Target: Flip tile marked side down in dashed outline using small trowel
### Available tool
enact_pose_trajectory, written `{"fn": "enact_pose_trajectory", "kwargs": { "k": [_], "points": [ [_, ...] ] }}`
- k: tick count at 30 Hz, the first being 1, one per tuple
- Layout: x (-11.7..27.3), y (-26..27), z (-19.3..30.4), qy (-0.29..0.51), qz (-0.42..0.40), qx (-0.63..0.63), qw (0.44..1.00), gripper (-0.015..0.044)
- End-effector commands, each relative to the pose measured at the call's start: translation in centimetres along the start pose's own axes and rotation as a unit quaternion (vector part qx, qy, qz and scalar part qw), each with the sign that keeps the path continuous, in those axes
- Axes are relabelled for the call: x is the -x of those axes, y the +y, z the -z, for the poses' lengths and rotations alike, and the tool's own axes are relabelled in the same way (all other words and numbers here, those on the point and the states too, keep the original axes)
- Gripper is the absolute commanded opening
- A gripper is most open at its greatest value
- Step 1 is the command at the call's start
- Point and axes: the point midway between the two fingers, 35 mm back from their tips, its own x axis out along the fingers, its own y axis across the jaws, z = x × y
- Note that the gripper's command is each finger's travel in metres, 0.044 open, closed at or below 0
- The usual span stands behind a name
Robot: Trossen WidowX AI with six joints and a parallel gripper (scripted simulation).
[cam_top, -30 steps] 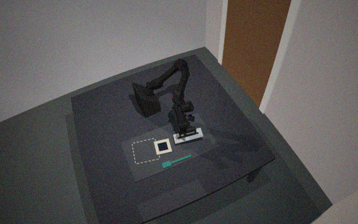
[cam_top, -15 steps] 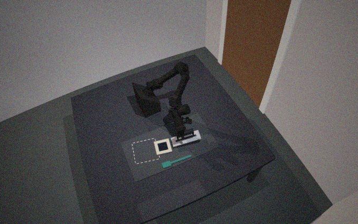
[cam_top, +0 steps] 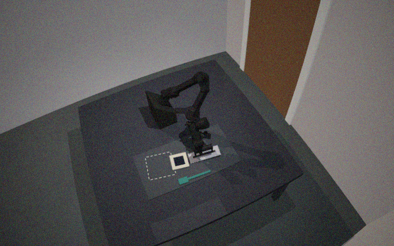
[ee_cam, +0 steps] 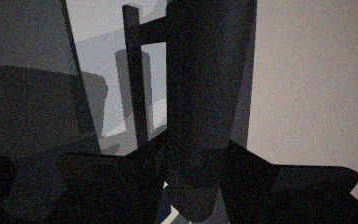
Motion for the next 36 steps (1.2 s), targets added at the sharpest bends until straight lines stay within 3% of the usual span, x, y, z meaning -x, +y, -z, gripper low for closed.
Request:
{"fn": "enact_pose_trajectory", "kwargs": {
  "k": [1,36],
  "points": [
    [-0.4,-0.2,0.0,-0.001,0.008,-0.004,1.0,0.0],
    [-0.1,-0.5,5.2,0.0,0.008,-0.003,1.0,0.0]
  ]
}}
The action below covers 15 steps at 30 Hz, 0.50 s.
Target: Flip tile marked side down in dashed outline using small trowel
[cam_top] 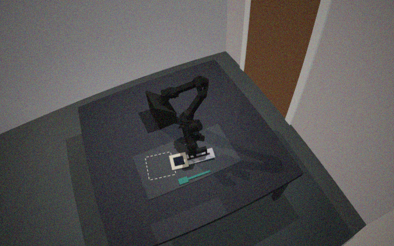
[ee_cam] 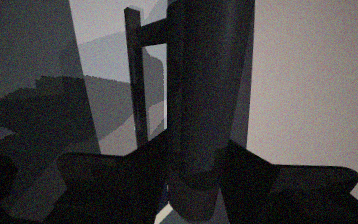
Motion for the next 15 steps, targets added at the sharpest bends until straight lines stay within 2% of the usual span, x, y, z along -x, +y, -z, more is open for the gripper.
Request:
{"fn": "enact_pose_trajectory", "kwargs": {
  "k": [1,15],
  "points": [
    [0.24,-0.13,1.21,0.008,0.003,-0.002,1.0,0.0],
    [0.86,-0.89,0.72,0.037,0.002,0.033,0.999,0.0]
  ]
}}
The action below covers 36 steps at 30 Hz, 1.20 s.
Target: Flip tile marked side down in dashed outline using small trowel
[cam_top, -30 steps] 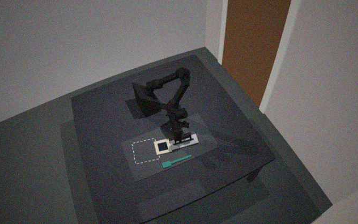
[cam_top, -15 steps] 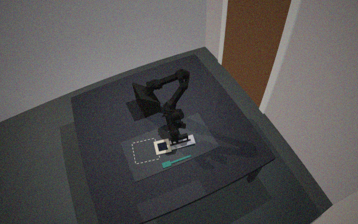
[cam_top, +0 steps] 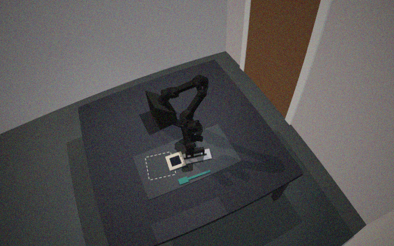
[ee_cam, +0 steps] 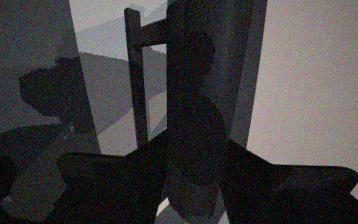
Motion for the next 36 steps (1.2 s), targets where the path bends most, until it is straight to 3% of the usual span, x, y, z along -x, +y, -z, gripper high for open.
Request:
{"fn": "enact_pose_trajectory", "kwargs": {
  "k": [1,36],
  "points": [
    [0.5,-1.3,-0.6,0.006,0.015,0.017,1.0,0.0],
    [3.8,-5.3,4.3,0.009,0.015,0.021,1.0,0.0]
  ]
}}
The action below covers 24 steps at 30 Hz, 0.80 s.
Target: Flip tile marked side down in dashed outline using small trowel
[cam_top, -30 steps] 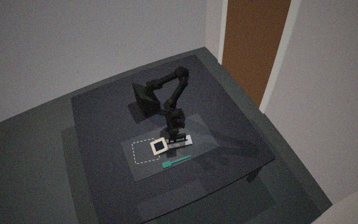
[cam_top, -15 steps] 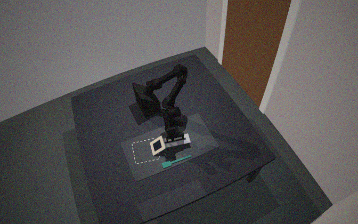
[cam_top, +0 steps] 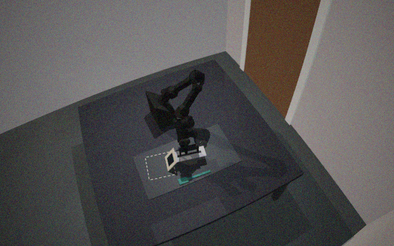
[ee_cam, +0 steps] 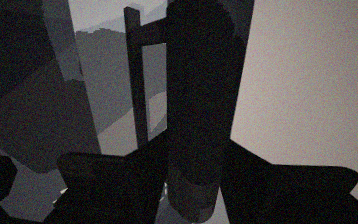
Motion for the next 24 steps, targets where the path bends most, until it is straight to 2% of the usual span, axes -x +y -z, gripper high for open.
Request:
{"fn": "enact_pose_trajectory", "kwargs": {
  "k": [1,24],
  "points": [
    [0.3,-0.5,1.1,0.004,0.006,0.0,1.0,0.0],
    [0.1,-0.3,5.4,0.005,0.007,0.0,1.0,0.0]
  ]
}}
